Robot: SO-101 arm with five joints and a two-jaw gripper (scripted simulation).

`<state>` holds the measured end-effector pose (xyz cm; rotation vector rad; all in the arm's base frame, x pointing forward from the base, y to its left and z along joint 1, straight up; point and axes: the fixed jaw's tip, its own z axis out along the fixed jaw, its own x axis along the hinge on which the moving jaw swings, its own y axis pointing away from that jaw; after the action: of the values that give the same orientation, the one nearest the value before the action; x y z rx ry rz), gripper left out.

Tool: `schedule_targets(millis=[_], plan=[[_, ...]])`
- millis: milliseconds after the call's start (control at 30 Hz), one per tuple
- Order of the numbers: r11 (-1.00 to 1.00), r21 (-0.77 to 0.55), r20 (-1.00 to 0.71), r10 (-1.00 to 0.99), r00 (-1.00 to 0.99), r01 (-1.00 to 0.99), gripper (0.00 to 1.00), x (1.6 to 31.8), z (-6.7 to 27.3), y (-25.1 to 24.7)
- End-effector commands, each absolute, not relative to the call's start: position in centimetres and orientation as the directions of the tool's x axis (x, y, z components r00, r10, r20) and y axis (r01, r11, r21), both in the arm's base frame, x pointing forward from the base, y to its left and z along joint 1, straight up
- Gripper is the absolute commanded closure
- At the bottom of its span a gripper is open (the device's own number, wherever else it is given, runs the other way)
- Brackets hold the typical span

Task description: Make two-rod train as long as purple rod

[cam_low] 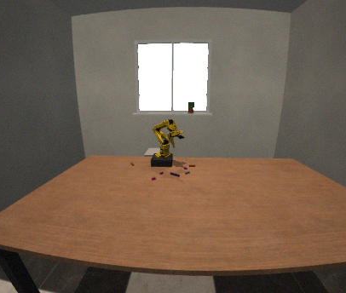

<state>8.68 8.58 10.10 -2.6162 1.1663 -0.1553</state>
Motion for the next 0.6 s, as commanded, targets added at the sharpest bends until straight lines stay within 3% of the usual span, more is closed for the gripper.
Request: schedule_targets(millis=[0, 567], plan=[[-0.588, -0.268, -0.011, -0.79, 0.613, -0.763, 0.0, 9.2, 9.8, 7.7], [-0.129, -0.268, -0.011, -0.991, 0.137, -0.955, 0.0, 11.8, 9.8, 2.1]])
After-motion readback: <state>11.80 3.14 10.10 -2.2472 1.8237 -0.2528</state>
